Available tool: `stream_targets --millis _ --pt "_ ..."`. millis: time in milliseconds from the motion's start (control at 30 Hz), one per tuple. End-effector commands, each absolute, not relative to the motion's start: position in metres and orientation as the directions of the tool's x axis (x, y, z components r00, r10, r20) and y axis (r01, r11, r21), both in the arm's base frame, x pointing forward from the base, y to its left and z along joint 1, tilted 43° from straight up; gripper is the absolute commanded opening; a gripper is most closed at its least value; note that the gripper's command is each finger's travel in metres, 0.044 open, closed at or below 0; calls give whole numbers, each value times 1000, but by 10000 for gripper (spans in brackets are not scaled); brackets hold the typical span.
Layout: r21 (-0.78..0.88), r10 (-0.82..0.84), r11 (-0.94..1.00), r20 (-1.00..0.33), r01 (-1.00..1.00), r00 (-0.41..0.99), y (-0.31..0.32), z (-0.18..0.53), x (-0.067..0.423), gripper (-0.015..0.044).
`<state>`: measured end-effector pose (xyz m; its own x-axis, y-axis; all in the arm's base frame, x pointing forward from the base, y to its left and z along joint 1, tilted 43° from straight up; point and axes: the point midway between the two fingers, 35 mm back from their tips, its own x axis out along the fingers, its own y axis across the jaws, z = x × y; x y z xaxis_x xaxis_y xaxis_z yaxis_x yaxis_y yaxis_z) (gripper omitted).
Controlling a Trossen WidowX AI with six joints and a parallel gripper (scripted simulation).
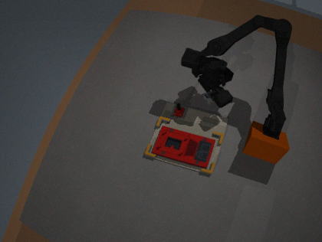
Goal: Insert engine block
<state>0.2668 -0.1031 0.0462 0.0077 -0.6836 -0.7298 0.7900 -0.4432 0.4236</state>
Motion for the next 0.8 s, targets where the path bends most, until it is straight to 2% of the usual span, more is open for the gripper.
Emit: stream_targets --millis 0,767 --pt "430 -678 -444 -734 786 18 -94 55 271 0" --pt "429 -676 -447 -737 785 18 -44 106 271 0"
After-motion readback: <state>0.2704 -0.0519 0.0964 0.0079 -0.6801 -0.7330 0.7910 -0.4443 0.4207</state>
